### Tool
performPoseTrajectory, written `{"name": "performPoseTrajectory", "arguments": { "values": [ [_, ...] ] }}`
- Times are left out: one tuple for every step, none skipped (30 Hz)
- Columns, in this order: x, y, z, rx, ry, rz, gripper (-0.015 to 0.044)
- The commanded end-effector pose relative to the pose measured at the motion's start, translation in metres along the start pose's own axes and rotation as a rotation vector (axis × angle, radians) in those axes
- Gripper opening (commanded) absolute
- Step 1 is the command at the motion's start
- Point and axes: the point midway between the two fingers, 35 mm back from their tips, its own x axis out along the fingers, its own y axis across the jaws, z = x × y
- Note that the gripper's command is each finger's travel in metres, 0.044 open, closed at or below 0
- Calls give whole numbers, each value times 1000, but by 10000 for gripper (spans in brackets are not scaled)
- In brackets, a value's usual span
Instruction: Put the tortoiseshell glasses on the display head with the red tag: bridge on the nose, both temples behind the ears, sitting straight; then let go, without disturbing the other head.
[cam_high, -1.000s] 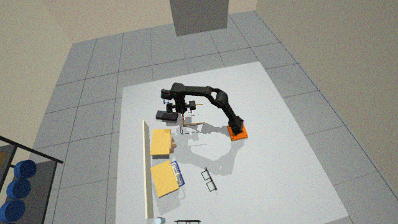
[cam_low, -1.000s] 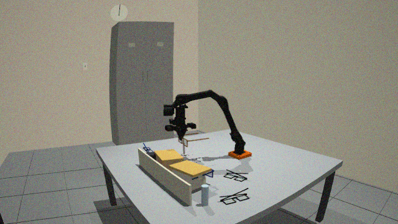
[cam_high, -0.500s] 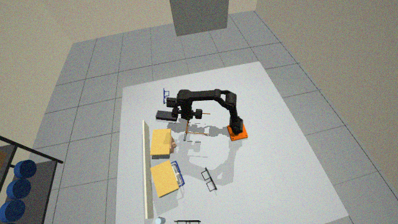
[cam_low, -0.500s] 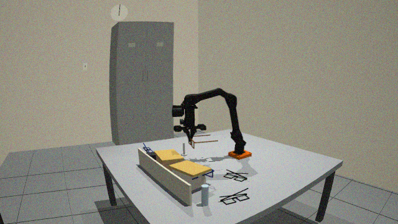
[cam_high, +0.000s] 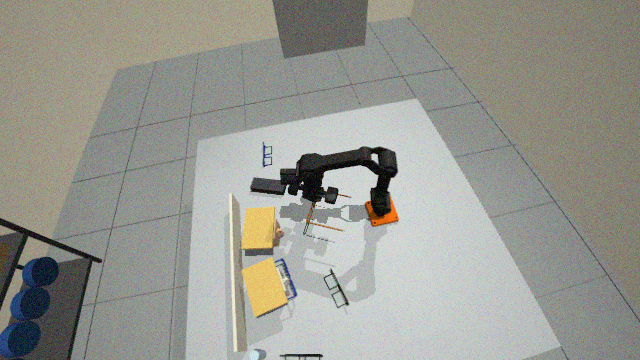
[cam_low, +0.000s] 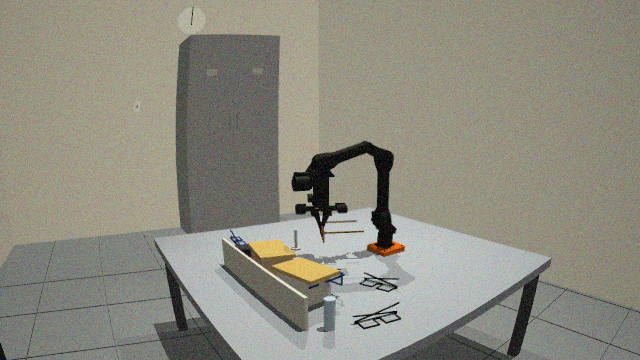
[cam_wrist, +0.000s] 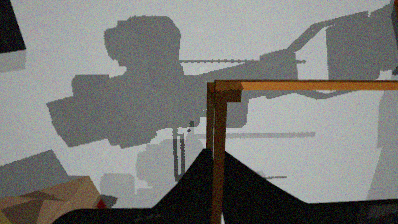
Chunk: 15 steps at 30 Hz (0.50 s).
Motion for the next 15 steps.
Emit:
{"name": "performPoseTrajectory", "arguments": {
  "values": [
    [2, -5, -1, 21, 1, 2, 0],
    [2, -4, -1, 21, 1, 2, 0],
    [3, -4, -1, 21, 1, 2, 0],
    [4, -4, -1, 21, 1, 2, 0],
    [4, -4, -2, 21, 1, 2, 0],
    [5, -4, -2, 21, 1, 2, 0],
    [6, -4, -2, 21, 1, 2, 0],
    [7, -4, -2, 21, 1, 2, 0],
    [8, -3, -2, 21, 1, 2, 0],
    [9, -3, -2, 21, 1, 2, 0],
    [10, -3, -2, 21, 1, 2, 0],
    [10, -3, -2, 21, 1, 2, 0],
    [11, -3, -2, 21, 1, 2, 0],
    [12, -3, -2, 21, 1, 2, 0],
    [13, -3, -2, 21, 1, 2, 0]
  ]
}}
